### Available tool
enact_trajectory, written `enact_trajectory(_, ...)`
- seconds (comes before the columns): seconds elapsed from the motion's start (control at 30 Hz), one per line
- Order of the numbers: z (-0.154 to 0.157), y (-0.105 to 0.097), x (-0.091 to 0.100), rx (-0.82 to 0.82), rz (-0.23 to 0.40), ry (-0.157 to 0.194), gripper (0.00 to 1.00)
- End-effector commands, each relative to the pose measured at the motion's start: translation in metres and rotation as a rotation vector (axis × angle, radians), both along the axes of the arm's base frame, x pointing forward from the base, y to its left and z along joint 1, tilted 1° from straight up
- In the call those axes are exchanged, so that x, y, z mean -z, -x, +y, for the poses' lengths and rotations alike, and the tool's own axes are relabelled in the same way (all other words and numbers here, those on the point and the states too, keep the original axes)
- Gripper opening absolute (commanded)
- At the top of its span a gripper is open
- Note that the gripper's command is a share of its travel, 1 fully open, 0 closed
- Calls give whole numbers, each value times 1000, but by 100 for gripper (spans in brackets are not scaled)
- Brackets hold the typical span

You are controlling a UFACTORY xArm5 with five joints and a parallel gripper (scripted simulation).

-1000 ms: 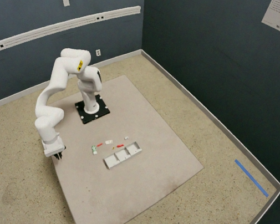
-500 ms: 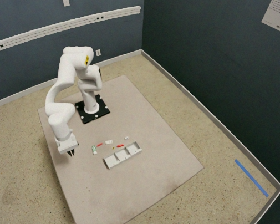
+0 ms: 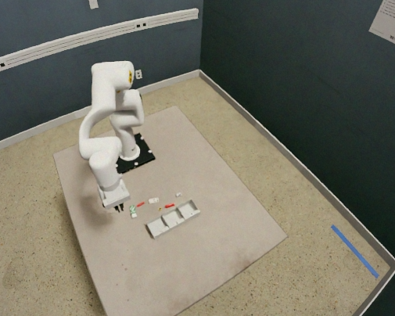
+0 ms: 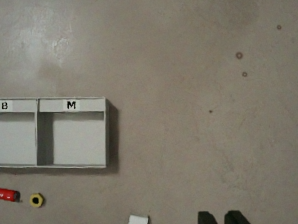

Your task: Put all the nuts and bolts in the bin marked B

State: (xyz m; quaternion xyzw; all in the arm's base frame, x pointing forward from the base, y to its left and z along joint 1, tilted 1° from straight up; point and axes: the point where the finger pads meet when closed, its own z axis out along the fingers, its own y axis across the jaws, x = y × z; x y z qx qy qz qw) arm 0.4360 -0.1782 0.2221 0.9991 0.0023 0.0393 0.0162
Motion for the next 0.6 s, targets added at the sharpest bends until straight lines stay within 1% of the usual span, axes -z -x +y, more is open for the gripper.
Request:
enact_trajectory(0.0, 31, -1, -7, 1, 4, -8, 9)
enact_trajectory(0.03, 37, -1, -8, 1, 4, -8, 9)
enact_trajectory(0.13, 37, -1, -8, 1, 4, -8, 9)
enact_trajectory(0.17, 45, 0, -9, 1, 21, -18, 9)
enact_trajectory(0.27, 70, 3, -13, 1, 21, -18, 9)
enact_trajectory(0.3, 75, 3, -14, 1, 21, -18, 9)
enact_trajectory(0.37, 75, 3, -14, 1, 21, -18, 9)
enact_trajectory(0.4, 83, 5, -15, 2, 38, -26, 9)
enact_trajectory(0.5, 107, 10, -19, 2, 38, -26, 9)
enact_trajectory(0.57, 111, 11, -19, 2, 38, -26, 9)
